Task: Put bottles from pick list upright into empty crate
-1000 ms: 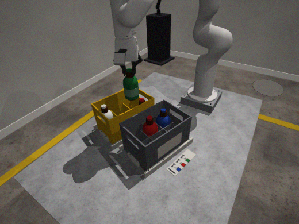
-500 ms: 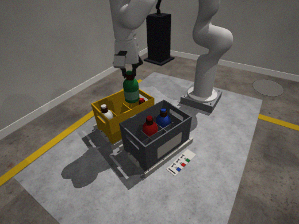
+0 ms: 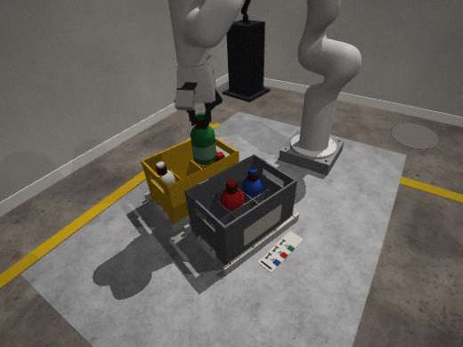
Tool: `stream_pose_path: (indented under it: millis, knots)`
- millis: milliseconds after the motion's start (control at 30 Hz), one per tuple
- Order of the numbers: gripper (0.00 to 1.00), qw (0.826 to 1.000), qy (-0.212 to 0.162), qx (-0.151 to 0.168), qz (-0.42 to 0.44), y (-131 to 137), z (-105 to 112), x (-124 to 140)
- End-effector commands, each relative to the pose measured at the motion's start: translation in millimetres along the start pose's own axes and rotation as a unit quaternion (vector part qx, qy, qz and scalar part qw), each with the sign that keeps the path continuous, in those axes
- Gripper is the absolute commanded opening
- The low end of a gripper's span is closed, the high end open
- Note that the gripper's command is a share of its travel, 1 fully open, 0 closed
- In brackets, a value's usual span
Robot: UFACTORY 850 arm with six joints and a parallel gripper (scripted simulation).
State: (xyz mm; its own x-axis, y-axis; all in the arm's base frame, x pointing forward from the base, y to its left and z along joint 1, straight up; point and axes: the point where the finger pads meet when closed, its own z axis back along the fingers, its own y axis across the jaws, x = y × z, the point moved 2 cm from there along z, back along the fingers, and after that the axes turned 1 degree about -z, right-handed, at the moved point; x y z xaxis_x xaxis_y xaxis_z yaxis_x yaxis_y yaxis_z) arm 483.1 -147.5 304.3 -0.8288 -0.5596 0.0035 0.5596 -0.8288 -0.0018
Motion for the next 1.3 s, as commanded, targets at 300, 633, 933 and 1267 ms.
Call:
stream_pose_path:
  millis: [300, 633, 933, 1267]
  knots:
    - [0.0, 1.0, 0.001, 0.001, 0.0, -4, 1, -22]
    - [0.0, 1.0, 0.001, 0.001, 0.0, -9, 1, -41]
    - [0.0, 1.0, 0.001, 0.001, 0.0, -12, 1, -55]
    - [0.0, 1.0, 0.001, 0.001, 0.0, -16, 1, -72]
